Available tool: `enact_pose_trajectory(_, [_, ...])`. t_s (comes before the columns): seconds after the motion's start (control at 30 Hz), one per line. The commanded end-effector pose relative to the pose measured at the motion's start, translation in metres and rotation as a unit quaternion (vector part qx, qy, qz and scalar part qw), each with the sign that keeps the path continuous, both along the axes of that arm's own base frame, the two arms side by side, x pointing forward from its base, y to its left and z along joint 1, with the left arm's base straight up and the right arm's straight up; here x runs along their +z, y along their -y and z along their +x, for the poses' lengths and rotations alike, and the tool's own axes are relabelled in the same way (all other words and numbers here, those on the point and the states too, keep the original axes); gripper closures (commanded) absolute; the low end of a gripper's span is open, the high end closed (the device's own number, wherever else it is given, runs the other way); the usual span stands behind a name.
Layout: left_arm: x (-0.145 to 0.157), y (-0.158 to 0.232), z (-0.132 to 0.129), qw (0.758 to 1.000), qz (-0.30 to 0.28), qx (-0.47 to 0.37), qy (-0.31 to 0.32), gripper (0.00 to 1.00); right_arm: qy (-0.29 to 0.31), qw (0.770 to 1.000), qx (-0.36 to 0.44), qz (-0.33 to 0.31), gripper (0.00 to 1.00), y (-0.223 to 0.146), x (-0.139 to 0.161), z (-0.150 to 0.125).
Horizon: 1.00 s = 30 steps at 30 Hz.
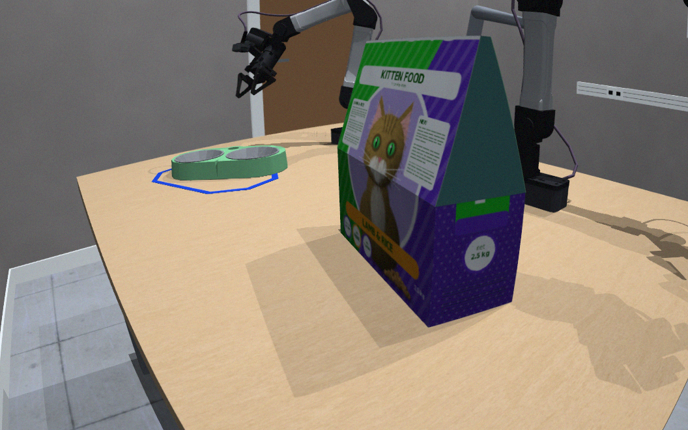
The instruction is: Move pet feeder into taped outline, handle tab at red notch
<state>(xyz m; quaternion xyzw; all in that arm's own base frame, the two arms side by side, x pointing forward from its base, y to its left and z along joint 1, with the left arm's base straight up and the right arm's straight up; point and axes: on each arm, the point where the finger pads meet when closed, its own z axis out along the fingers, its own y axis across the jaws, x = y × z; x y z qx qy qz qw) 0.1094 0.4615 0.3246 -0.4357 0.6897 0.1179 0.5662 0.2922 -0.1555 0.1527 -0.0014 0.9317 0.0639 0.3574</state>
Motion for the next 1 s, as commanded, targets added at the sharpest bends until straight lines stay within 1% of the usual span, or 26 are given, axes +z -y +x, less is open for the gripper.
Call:
enact_pose_trajectory(0.0, [0.006,0.001,0.0,1.0,0.008,-0.001,0.0,0.0,0.008,1.0,0.001,-0.006,0.0,0.001,0.005,0.002])
enact_pose_trajectory(0.57, [0.006,0.001,0.0,1.0,0.008,-0.001,0.0,0.0,0.008,1.0,0.001,-0.006,0.0,0.001,0.005,0.002])
enact_pose_trajectory(0.67, [0.008,0.001,0.007,1.0,0.022,-0.013,-0.005,0.0,0.001,1.0,-0.026,-0.011,0.0,0.006,0.001,0.003])
enact_pose_trajectory(0.73, [0.007,0.003,0.02,0.999,0.027,-0.032,-0.007,0.0,-0.004,0.998,-0.053,-0.014,0.0,0.009,0.0,0.005])
enact_pose_trajectory(0.8, [0.003,0.008,0.045,0.998,0.031,-0.062,-0.012,0.0,-0.015,0.997,-0.08,-0.013,0.0,0.006,-0.006,0.01])
enact_pose_trajectory(0.83, [0.003,0.014,0.064,0.996,0.037,-0.085,-0.014,0.0,-0.023,0.995,-0.093,-0.012,0.0,0.001,-0.011,0.013])
enact_pose_trajectory(0.9, [0.004,0.033,0.11,0.988,0.052,-0.142,-0.018,0.0,-0.045,0.992,-0.114,-0.004,0.0,-0.013,-0.027,0.02])
enact_pose_trajectory(0.97, [0.005,0.052,0.145,0.98,0.062,-0.187,-0.02,0.0,-0.067,0.989,-0.128,0.002,0.0,-0.027,-0.043,0.026])
